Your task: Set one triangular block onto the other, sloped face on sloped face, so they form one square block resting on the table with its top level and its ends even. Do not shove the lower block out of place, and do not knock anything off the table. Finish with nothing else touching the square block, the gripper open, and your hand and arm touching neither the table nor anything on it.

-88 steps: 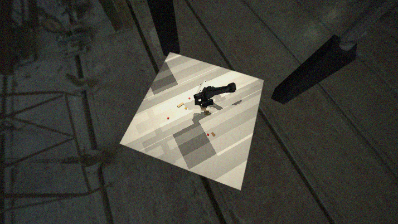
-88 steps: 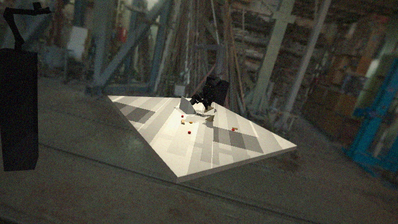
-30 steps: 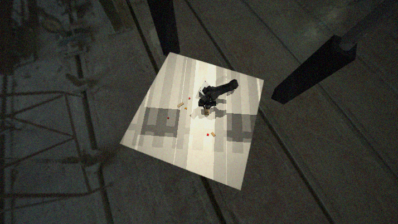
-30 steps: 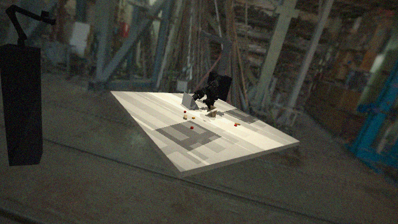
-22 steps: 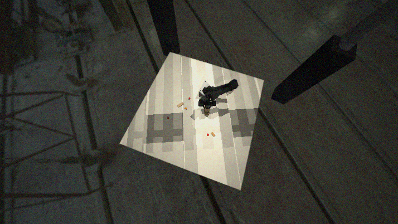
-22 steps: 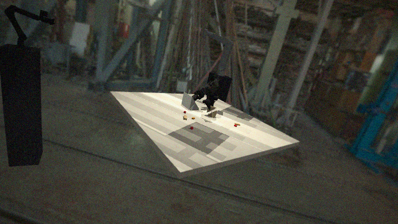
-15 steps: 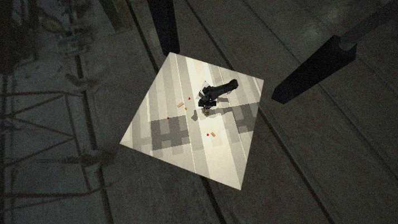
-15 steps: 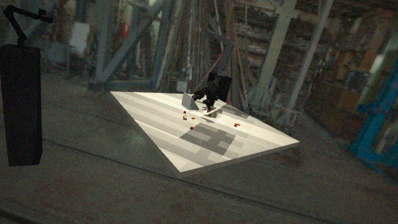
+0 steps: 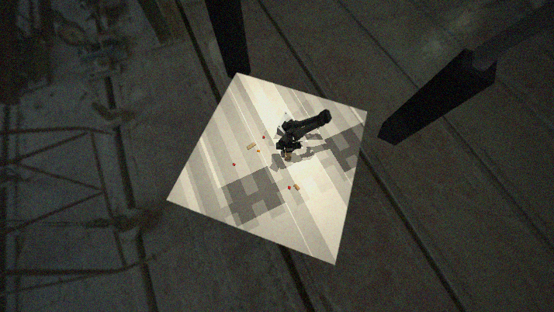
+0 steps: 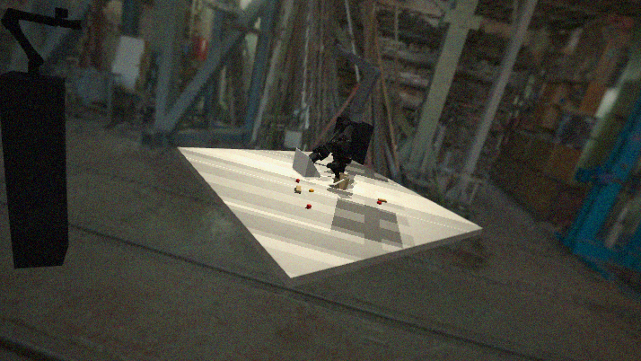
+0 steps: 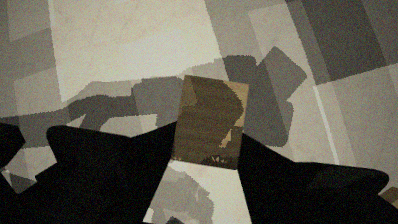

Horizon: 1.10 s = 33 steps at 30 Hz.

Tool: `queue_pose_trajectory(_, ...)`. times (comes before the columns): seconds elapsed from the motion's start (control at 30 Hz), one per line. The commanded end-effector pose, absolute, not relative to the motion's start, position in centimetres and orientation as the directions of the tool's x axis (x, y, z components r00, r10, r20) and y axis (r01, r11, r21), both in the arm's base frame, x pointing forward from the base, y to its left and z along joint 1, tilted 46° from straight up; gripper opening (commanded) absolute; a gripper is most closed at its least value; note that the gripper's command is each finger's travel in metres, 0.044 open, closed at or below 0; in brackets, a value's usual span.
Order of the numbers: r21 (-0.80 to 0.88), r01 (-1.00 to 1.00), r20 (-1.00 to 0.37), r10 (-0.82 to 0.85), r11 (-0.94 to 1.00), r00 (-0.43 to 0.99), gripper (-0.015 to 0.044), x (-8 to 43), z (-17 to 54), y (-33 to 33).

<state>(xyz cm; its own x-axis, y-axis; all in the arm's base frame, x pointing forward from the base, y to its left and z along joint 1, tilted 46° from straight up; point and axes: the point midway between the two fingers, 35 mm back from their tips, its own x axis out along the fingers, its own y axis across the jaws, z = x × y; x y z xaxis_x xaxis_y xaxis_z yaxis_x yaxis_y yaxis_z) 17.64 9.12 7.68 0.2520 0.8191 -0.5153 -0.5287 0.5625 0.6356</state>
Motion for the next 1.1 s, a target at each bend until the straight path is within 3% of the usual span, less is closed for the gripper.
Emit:
queue_pose_trajectory(0.0, 0.641, -0.522, -0.516, 0.819, 0.563, 0.249, 0.0, 17.49, 7.34, 9.38)
queue_pose_trajectory(1.07, 0.644, -0.523, -0.511, 0.823, 0.558, 0.249, 0.0, 17.68, 6.92, 10.29)
